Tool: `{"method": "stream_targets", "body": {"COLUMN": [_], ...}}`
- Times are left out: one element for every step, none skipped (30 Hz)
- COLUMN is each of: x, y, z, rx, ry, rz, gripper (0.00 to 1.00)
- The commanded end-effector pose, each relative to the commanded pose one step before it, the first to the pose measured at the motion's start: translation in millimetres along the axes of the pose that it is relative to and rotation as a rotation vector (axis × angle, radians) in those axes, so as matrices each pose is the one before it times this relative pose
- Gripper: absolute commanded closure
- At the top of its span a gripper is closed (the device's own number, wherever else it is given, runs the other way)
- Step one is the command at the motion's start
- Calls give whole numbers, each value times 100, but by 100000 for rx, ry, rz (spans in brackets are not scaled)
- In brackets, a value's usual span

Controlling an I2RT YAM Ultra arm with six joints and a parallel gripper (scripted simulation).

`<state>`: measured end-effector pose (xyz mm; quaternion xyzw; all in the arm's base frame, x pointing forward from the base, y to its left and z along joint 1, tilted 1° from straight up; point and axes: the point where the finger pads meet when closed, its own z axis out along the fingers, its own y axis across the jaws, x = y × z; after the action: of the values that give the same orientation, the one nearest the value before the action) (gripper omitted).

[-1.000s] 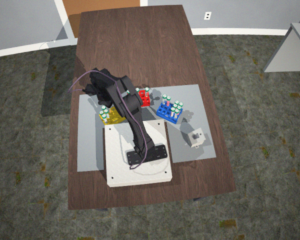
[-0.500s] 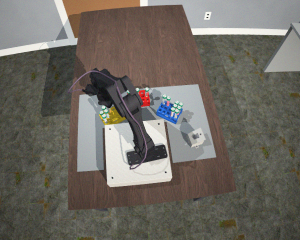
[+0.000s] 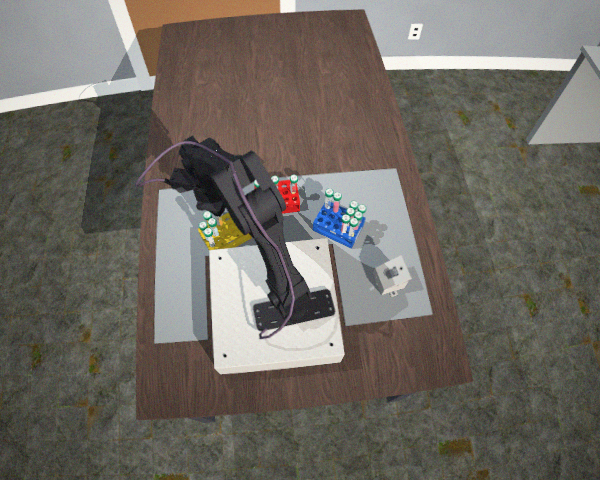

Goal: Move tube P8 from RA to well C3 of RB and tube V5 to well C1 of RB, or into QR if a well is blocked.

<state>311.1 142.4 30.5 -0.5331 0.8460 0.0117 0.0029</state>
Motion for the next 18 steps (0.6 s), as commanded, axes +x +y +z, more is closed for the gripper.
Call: {"method": "stream_targets", "body": {"x": [-125, 0, 0, 0, 0, 0, 0, 0, 0, 0, 0, 0, 0, 0, 0, 0, 0, 0], "y": [-64, 0, 0, 0, 0, 0, 0, 0, 0, 0, 0, 0, 0, 0, 0, 0, 0, 0], "z": [-97, 0, 0, 0, 0, 0, 0, 0, 0, 0, 0, 0, 0, 0, 0, 0, 0, 0], "rx": [328, 0, 0, 0, 0, 0, 0, 0, 0, 0, 0, 0, 0, 0, 0, 0, 0, 0], "ry": [-387, 0, 0, 0, 0, 0, 0, 0, 0, 0, 0, 0, 0, 0, 0, 0, 0, 0], "rz": [29, 0, 0, 0, 0, 0, 0, 0, 0, 0, 0, 0, 0, 0, 0, 0, 0, 0], "gripper": [76, 76, 76, 76, 76, 76, 76, 76, 76, 76, 70, 70, 70, 70, 70, 70, 70, 70]}}
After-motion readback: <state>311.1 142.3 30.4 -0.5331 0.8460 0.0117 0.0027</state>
